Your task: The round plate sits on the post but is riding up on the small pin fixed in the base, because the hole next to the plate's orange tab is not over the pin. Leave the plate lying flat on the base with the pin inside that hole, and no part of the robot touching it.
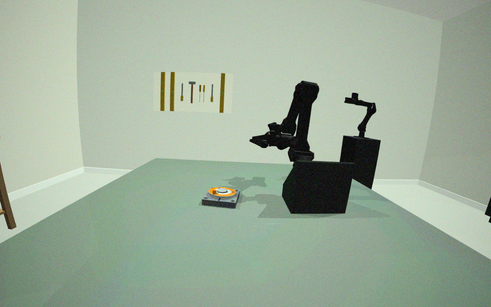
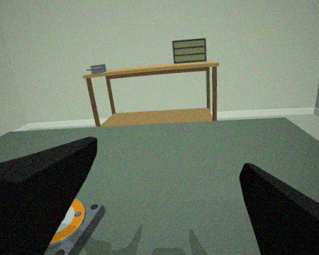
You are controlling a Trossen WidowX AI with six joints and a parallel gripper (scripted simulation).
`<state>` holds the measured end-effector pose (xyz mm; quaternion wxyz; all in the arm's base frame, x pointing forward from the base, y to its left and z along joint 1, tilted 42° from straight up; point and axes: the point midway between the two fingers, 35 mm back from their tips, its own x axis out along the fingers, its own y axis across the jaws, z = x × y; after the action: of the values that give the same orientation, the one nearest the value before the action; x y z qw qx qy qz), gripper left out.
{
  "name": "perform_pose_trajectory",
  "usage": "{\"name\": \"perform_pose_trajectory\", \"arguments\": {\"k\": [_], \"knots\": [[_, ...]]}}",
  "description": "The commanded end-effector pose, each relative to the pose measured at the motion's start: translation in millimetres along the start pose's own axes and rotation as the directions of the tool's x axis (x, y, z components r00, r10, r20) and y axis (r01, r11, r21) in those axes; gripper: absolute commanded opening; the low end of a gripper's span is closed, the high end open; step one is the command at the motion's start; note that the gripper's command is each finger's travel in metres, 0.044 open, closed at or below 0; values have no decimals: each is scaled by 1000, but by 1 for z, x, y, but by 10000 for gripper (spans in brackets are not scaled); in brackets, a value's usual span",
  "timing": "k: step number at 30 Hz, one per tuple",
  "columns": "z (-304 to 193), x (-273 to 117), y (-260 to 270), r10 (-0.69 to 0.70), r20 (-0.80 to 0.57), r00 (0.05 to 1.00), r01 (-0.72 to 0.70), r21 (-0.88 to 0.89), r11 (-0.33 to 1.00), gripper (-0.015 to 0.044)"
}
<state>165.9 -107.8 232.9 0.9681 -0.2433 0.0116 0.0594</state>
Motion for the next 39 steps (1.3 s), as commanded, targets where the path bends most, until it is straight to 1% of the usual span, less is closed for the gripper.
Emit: {"name": "perform_pose_trajectory", "arguments": {"k": [1,3,5,8,10,11,15,16,18,19,21,24,26,28,32,34,37,39], "knots": [[-1,1,0,8,-6,1000,-8,12,1000,374],[-9,9,2,72,-54,996,-66,103,992,321],[-23,21,6,174,-127,976,-140,237,961,269],[-43,39,16,327,-237,915,-209,416,885,190],[-47,43,18,357,-261,897,-213,453,866,137],[-53,47,22,394,-291,872,-215,496,841,111],[-79,65,41,549,-436,713,-163,659,735,6],[-85,69,46,578,-472,666,-137,685,716,0],[-89,73,49,595,-495,633,-122,695,708,0],[-93,77,53,613,-525,591,-102,705,702,0],[-104,88,63,640,-595,486,-48,713,700,0],[-119,103,78,642,-698,317,28,683,729,0],[-121,107,82,637,-714,290,29,672,740,0],[-127,119,94,615,-758,217,26,635,772,0],[-138,142,119,517,-853,76,34,520,853,0],[-140,145,122,488,-871,49,43,490,871,0],[-147,160,139,337,-941,-43,68,333,940,0],[-150,172,152,208,-975,-78,73,203,977,0]]}}
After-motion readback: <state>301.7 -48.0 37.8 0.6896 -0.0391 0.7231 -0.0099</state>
